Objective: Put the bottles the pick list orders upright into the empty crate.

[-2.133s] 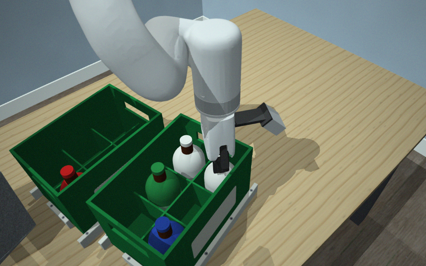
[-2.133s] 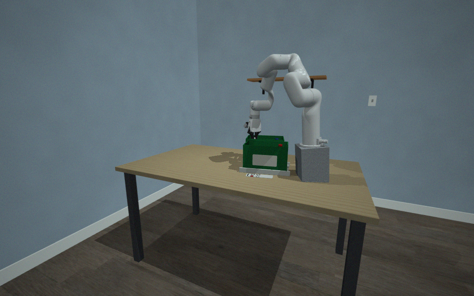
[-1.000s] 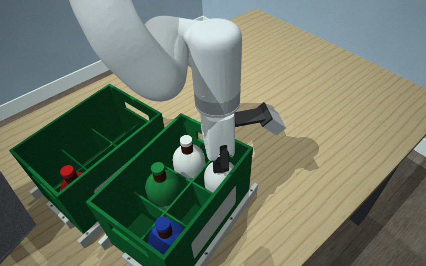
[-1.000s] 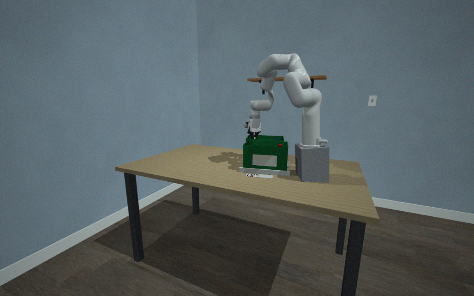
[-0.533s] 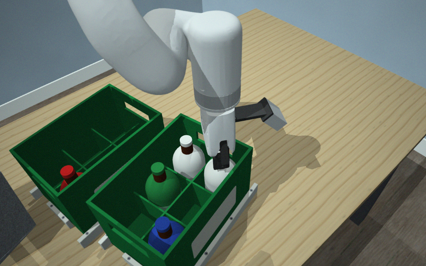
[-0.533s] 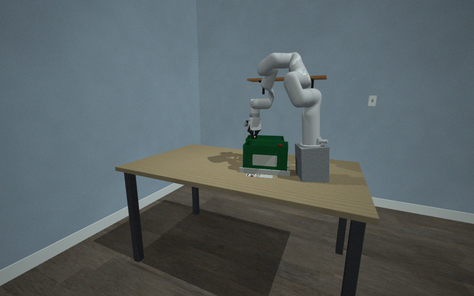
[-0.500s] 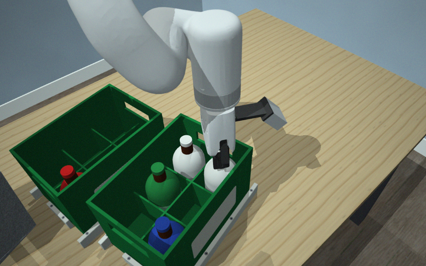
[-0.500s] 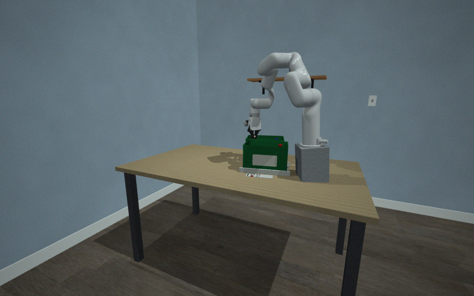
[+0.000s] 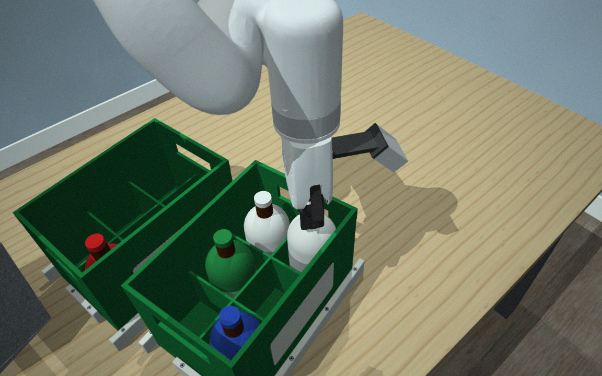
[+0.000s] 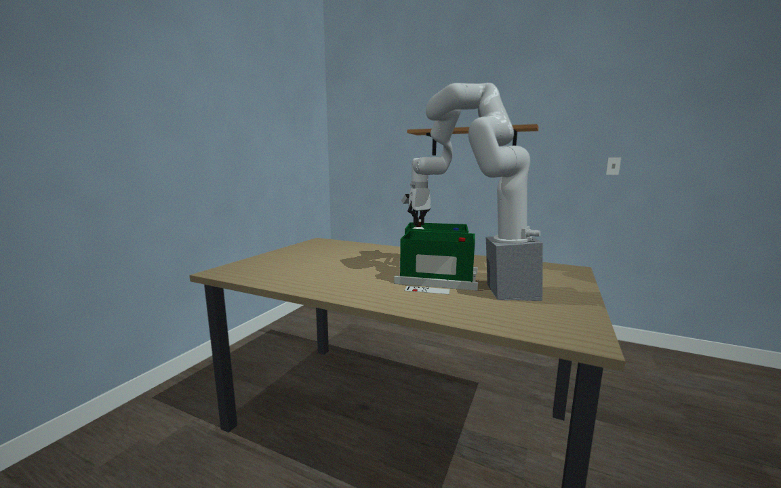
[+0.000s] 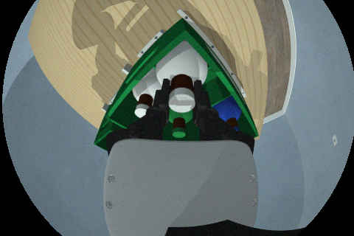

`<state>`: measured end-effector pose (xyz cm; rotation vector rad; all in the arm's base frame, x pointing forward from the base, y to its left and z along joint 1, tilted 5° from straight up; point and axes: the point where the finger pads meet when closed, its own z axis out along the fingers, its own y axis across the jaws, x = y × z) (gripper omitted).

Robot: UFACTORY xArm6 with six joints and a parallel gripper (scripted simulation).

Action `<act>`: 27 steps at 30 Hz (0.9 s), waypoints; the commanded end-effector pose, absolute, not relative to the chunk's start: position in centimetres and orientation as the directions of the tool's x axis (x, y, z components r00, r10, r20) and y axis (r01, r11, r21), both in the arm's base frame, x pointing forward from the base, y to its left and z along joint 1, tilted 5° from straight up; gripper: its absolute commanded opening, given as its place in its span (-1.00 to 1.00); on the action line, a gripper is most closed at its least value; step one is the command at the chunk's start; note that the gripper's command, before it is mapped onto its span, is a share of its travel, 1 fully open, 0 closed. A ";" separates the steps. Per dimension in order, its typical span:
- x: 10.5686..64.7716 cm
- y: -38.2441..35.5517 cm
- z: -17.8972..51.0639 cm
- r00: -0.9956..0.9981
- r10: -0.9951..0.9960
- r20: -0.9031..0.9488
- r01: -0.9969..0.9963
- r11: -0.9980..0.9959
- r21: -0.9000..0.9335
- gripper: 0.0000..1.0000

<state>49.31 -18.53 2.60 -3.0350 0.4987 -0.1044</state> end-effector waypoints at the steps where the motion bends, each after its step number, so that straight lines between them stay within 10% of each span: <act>1: 49.4 -18.6 3.5 0.945 -0.322 0.062 -0.317 -0.946 -0.074 -1.00; 27: 49.1 -18.8 7.2 0.945 -0.322 0.062 -0.317 -0.946 -0.074 -1.00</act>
